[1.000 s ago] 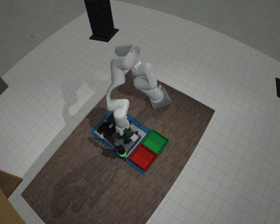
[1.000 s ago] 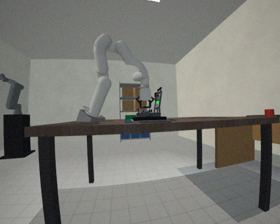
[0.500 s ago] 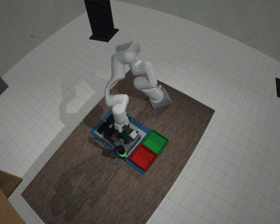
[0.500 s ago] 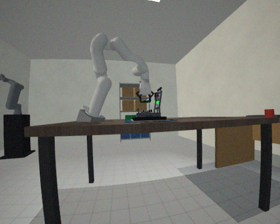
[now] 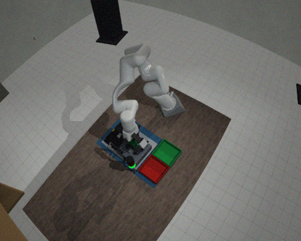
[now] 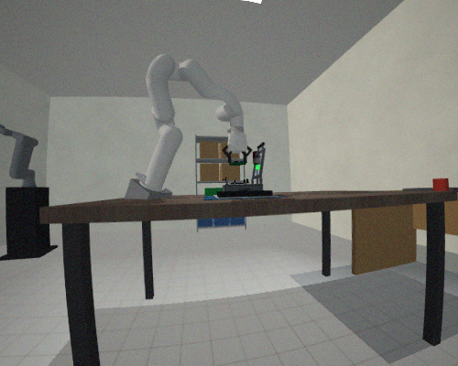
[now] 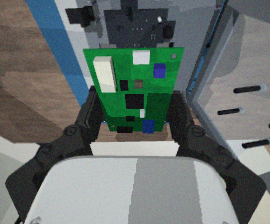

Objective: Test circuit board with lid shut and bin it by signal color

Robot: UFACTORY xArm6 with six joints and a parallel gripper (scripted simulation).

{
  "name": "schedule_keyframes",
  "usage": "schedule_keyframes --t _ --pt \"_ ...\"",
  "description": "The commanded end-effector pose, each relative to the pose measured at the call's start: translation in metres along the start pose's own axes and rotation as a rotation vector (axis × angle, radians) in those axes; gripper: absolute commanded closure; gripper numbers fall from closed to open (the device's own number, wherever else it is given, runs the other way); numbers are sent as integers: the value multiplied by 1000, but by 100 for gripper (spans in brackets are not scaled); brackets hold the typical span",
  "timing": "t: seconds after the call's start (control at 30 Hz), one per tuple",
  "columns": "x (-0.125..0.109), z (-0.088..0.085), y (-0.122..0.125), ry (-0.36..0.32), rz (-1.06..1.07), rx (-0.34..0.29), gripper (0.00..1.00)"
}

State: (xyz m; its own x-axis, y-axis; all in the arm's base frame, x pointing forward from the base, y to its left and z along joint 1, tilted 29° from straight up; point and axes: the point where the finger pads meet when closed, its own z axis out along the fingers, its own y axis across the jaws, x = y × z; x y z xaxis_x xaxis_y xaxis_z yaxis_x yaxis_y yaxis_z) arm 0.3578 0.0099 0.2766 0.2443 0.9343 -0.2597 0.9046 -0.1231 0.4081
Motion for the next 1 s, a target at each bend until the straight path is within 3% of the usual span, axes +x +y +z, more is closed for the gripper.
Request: schedule_keyframes --t 0.0,0.27,0.6,0.97 --pt "0 -2 1 2 1 -3 21" --pt "5 0 -1 2 1 -3 21" --pt "30 8 -14 2 1 -3 21" --pt "95 28 -49 2 1 -3 21"
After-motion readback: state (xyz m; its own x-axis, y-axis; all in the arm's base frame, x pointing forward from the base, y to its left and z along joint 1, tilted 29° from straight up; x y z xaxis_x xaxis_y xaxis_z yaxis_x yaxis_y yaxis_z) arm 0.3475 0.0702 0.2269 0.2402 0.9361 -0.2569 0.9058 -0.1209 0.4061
